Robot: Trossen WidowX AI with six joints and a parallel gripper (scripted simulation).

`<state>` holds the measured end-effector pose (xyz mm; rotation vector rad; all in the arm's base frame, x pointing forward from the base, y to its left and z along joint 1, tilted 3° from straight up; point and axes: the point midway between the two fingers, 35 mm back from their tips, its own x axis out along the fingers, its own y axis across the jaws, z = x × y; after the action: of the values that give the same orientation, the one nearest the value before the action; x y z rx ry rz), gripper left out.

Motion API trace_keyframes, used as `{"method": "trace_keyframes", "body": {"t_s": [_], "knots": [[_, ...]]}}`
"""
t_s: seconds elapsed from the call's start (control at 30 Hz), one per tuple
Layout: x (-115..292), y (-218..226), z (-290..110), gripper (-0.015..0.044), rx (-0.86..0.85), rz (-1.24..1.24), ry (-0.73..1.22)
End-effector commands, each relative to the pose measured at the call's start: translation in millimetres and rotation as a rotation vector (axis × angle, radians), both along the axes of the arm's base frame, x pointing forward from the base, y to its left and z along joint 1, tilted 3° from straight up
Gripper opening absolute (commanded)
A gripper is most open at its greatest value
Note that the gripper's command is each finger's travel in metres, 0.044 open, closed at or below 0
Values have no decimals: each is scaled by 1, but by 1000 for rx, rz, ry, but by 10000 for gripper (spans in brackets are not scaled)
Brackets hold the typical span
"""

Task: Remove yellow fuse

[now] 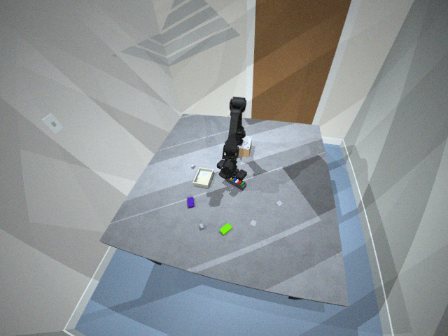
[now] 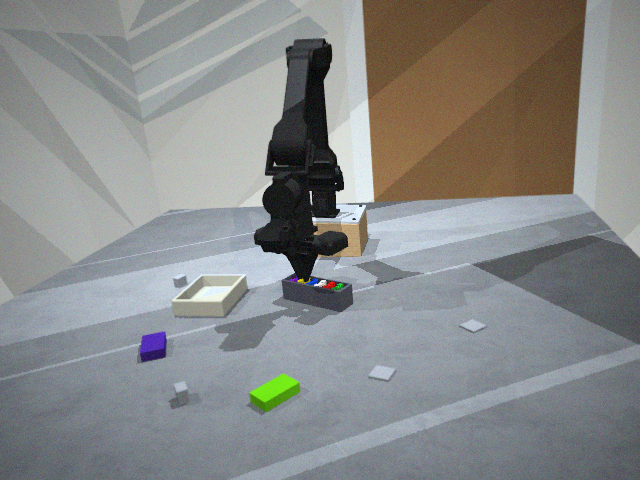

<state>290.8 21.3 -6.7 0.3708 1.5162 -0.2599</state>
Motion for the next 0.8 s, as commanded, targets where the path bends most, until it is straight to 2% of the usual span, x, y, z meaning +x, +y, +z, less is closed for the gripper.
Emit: {"method": "trace_keyframes", "body": {"t_s": [0.0, 0.77], "knots": [[0, 0, 3, 0, 0, 1, -1], [0, -1, 14, 0, -1, 1, 0]]}}
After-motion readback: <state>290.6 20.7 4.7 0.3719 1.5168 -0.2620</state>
